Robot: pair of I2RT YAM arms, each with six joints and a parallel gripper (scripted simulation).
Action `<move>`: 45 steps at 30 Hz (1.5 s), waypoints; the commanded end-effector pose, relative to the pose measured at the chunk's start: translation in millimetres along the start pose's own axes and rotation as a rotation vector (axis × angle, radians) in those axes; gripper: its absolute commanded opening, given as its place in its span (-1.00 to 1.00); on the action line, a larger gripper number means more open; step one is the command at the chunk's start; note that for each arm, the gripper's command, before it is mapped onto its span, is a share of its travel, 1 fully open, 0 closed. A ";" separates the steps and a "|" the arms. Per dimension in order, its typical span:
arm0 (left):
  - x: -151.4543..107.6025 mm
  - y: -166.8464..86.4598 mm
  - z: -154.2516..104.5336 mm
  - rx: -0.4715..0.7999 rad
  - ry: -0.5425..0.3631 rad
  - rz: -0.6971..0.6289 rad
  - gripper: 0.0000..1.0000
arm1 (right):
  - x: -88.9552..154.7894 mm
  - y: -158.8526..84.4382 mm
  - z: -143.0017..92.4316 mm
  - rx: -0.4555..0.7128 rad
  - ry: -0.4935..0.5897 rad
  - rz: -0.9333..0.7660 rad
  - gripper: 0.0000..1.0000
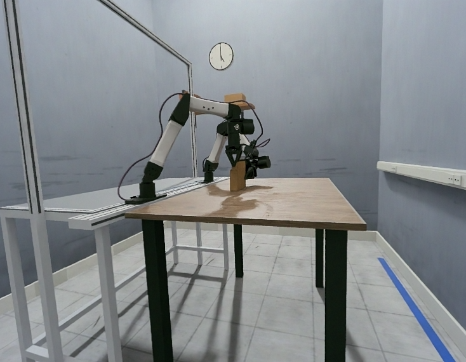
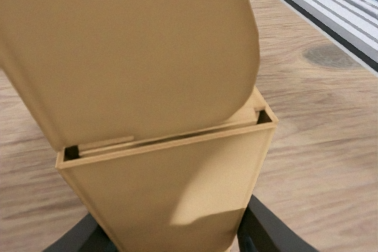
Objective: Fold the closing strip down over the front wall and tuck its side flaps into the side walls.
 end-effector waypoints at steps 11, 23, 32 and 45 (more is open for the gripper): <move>-3.1 15.0 -2.2 -0.006 0.008 0.052 -0.09 | 3.4 2.7 1.4 0.012 0.001 0.001 0.09; -3.1 15.0 -2.2 -0.006 0.008 0.052 -0.09 | 7.8 3.4 0.9 0.010 0.000 0.003 0.09; -3.1 15.0 -2.2 -0.006 0.008 0.052 -0.09 | 10.0 4.9 1.3 0.010 -0.001 0.006 0.09; -3.1 15.0 -2.2 -0.006 0.008 0.052 -0.09 | 14.7 5.8 1.4 0.010 -0.002 0.005 0.09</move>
Point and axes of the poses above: on each arm, the point where the finger pads meet when closed, its own z axis out along the fingers, its own x axis across the jaws, y = z × x, the point moved 1 cm from there along -z, back along the fingers, and after that the axes turned 9 degrees about -z, right-handed, at the moved point
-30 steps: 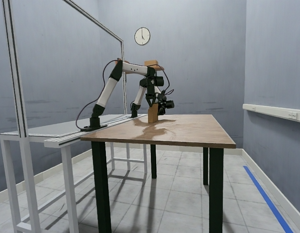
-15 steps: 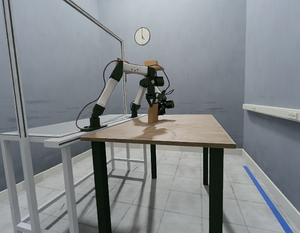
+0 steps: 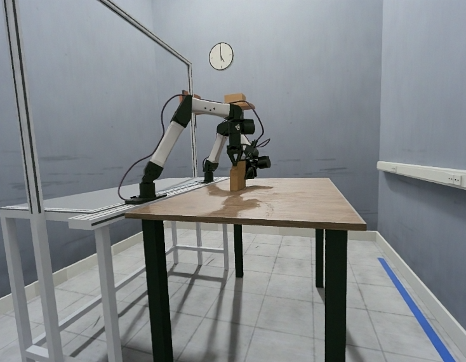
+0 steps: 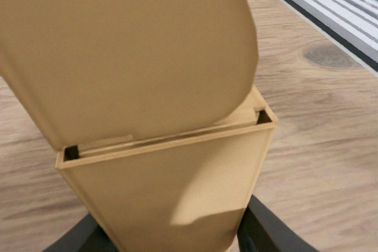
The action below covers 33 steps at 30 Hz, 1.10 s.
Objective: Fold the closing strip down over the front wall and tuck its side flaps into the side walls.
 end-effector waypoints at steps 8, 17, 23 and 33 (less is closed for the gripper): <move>-3.1 15.0 -2.2 -0.006 0.008 0.052 -0.09 | 4.6 1.4 2.3 0.014 -0.006 0.008 0.09; -3.1 15.1 -2.2 -0.006 0.007 0.052 -0.09 | 8.1 2.4 2.4 0.014 -0.006 0.007 0.09; -3.2 15.2 -2.2 -0.007 0.007 0.052 -0.09 | 10.5 3.1 2.4 0.014 -0.007 0.007 0.09; -3.2 15.3 -2.2 -0.008 0.007 0.052 -0.09 | 13.4 4.5 2.4 0.013 -0.007 0.007 0.09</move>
Point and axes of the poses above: on each arm, the point where the finger pads meet when closed, its own z axis out along the fingers, its own x axis across the jaws, y = z × x, the point moved 1 cm from there along -z, back along the fingers, and after that the axes turned 9 degrees about -z, right-handed, at the moved point
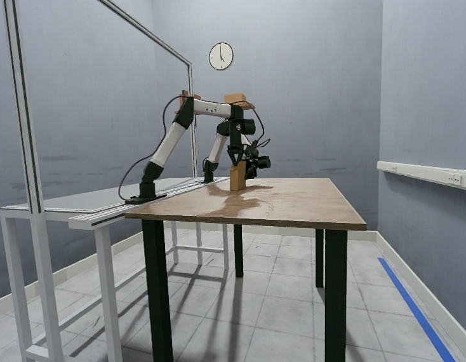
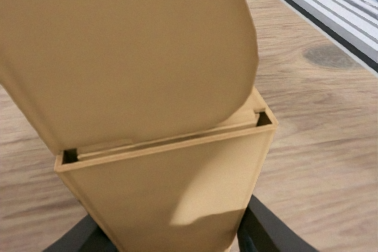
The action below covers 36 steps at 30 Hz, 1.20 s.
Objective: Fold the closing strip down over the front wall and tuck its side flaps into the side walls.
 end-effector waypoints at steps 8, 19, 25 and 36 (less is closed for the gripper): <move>-3.4 15.6 -2.2 -0.009 0.006 0.055 -0.09 | 8.0 2.1 2.7 0.008 -0.005 0.001 0.09; -3.5 15.8 -2.2 -0.011 0.006 0.055 -0.09 | 3.8 -1.4 9.8 0.023 -0.014 0.054 0.09; -3.5 15.8 -2.2 -0.011 0.006 0.055 -0.09 | 4.7 -1.9 4.6 0.009 -0.006 0.075 0.09; -3.5 15.8 -2.2 -0.011 0.006 0.055 -0.09 | 6.4 -4.1 -10.0 -0.025 0.015 0.118 0.09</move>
Point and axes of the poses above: on each arm, the point where the finger pads meet when closed, its own z axis out along the fingers, its own x axis across the jaws, y = z × x, the point moved 1 cm from there along -z, back along the fingers, and after that the axes turned 9 degrees about -z, right-handed, at the moved point
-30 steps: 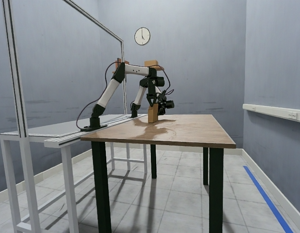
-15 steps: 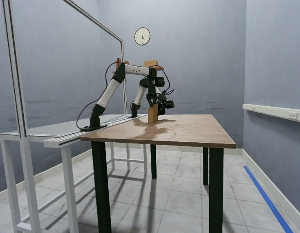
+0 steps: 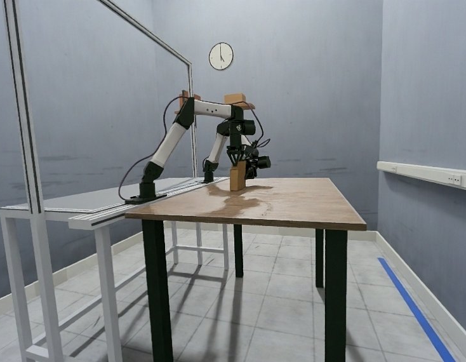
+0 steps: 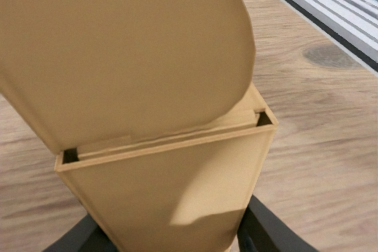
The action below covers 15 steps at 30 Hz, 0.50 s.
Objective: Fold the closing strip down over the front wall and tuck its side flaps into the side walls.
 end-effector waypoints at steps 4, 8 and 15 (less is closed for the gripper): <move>-3.5 16.0 -2.3 -0.011 0.006 0.055 -0.09 | 1.5 -3.9 -14.2 -0.036 0.022 0.042 0.09; -3.5 16.0 -2.3 -0.011 0.006 0.055 -0.09 | 2.0 -4.7 2.5 0.004 -0.006 0.051 0.09; -3.5 16.0 -2.3 -0.011 0.006 0.055 -0.09 | 2.4 -5.6 -13.7 -0.034 0.023 0.083 0.09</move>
Point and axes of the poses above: on each arm, the point where the finger pads meet when closed, its own z axis out along the fingers, its own x axis across the jaws, y = z × x, the point moved 1 cm from there along -z, back along the fingers, and after that the axes turned 9 degrees about -z, right-handed, at the moved point
